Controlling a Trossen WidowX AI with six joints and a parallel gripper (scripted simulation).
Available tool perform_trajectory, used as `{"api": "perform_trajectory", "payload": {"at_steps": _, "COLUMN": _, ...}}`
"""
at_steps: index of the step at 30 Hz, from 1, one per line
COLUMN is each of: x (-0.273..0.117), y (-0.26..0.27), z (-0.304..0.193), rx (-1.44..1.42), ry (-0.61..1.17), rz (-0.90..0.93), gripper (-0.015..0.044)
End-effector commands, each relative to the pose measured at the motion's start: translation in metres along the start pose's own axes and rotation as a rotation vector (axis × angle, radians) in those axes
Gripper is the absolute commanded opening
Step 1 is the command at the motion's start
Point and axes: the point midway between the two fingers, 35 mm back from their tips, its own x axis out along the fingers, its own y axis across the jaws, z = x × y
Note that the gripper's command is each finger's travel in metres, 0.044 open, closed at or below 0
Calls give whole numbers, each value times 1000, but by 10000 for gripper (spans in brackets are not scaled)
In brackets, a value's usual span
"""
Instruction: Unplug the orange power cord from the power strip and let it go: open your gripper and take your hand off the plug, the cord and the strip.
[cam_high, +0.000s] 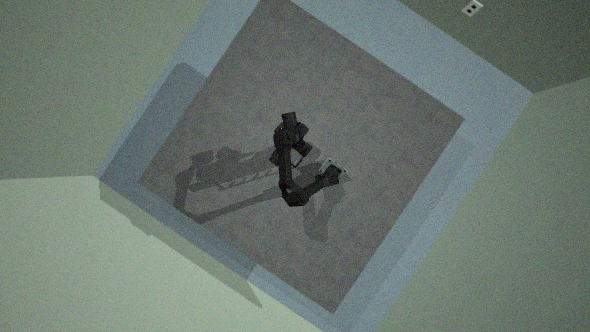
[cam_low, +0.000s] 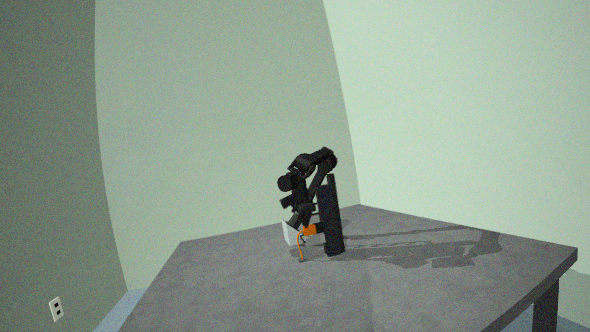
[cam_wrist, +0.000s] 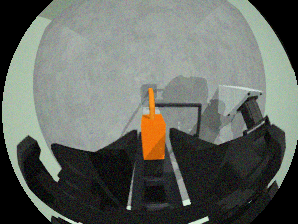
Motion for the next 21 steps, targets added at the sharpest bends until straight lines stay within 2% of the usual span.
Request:
{"api": "perform_trajectory", "payload": {"at_steps": 1, "x": 0, "y": 0, "z": -3, "rx": 3, "ry": 1, "rz": 3, "gripper": 160}}
{"api": "perform_trajectory", "payload": {"at_steps": 13, "x": 11, "y": 0, "z": -3, "rx": 3, "ry": 1, "rz": 3, "gripper": 160}}
{"api": "perform_trajectory", "payload": {"at_steps": 17, "x": 9, "y": -1, "z": -3, "rx": 0, "ry": 0, "rz": 0, "gripper": 55}}
{"api": "perform_trajectory", "payload": {"at_steps": 21, "x": 9, "y": -1, "z": -3, "rx": 0, "ry": 0, "rz": 0, "gripper": 28}}
